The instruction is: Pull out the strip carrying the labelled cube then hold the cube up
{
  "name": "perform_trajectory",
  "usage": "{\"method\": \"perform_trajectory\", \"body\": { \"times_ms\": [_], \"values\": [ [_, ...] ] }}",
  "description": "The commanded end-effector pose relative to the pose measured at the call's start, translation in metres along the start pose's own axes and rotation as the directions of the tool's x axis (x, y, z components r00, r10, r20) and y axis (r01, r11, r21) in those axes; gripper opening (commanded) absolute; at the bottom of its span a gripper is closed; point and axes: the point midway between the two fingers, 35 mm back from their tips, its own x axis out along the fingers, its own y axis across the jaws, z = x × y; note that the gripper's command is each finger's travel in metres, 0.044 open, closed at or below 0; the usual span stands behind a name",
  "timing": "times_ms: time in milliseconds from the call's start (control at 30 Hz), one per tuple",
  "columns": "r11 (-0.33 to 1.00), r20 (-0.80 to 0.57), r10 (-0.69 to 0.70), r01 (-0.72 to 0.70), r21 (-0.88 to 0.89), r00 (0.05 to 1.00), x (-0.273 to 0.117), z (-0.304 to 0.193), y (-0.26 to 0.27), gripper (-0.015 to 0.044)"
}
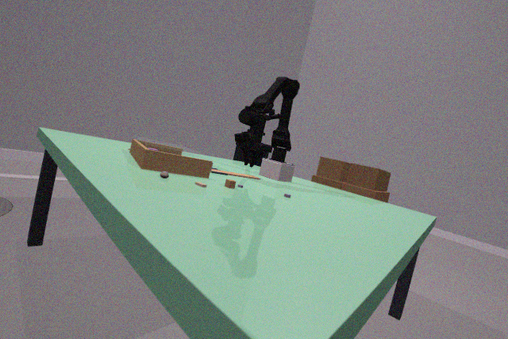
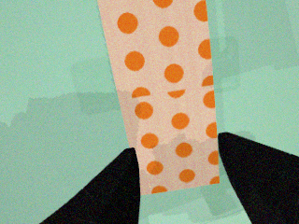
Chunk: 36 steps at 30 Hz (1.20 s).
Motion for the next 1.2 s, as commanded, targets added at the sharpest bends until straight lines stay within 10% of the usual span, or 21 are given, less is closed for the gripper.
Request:
{"method": "perform_trajectory", "body": {
  "times_ms": [0, 200, 1167],
  "values": [
    [1.0, 0.001, 0.003, -0.003, -0.005, 1.0, -0.002, 0.016, 0.001, 0.0289],
    [1.0, 0.003, 0.003, -0.003, -0.005, 1.0, -0.004, 0.036, 0.002, 0.044],
    [1.0, 0.012, 0.003, -0.003, -0.005, 1.0, -0.018, 0.135, 0.005, 0.044]
  ]
}}
